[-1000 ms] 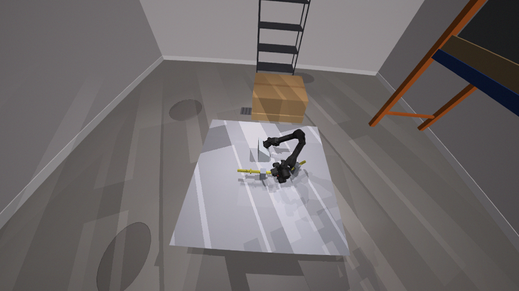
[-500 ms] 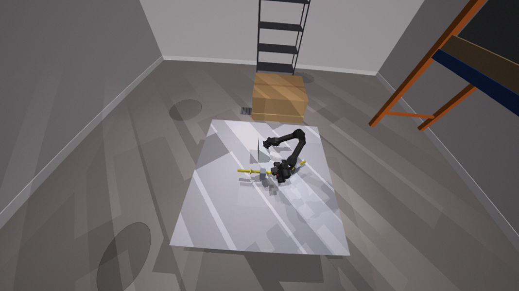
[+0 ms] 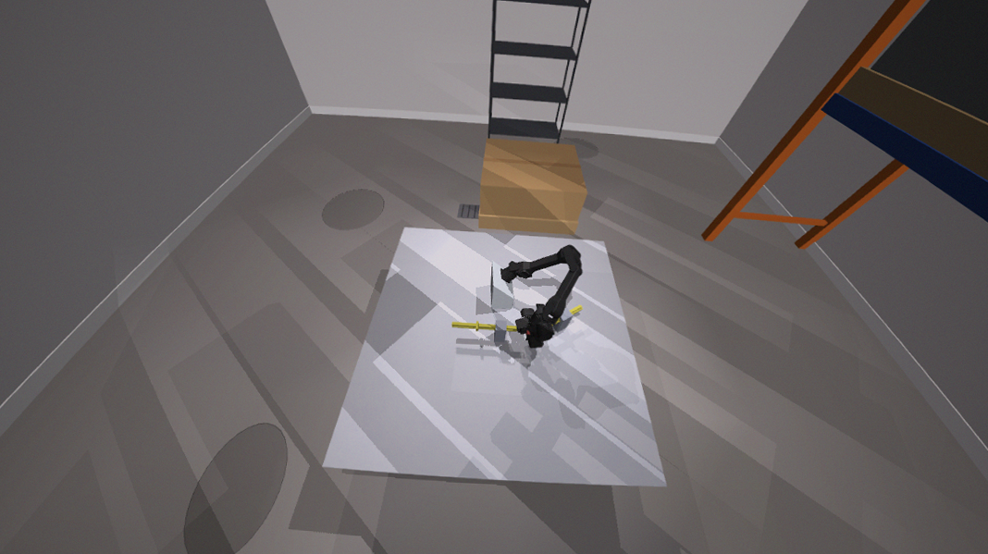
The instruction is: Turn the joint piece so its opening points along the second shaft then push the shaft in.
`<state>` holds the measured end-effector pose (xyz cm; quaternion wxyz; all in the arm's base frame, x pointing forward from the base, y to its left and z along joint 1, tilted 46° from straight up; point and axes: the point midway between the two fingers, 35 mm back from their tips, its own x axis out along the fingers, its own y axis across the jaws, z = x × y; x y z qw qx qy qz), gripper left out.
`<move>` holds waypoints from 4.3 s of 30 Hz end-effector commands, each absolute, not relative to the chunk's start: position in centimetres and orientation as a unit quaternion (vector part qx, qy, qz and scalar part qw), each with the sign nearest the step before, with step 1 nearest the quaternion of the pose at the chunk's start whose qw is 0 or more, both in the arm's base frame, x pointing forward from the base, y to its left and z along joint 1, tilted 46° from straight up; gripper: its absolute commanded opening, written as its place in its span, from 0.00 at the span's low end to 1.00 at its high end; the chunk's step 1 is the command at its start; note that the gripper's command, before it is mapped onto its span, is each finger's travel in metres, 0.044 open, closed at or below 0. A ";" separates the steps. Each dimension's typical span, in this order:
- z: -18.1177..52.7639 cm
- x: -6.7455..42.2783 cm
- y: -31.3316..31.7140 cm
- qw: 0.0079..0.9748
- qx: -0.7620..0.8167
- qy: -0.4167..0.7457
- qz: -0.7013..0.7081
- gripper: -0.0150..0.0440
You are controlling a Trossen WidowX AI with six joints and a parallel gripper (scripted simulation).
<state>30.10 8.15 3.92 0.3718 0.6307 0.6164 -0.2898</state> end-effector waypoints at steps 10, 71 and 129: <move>3.9 30.1 8.1 0.370 0.631 0.616 -0.292 0.25; 3.9 30.1 8.2 0.371 0.631 0.616 -0.291 0.90; 11.1 30.1 0.2 0.549 0.473 0.689 0.021 1.00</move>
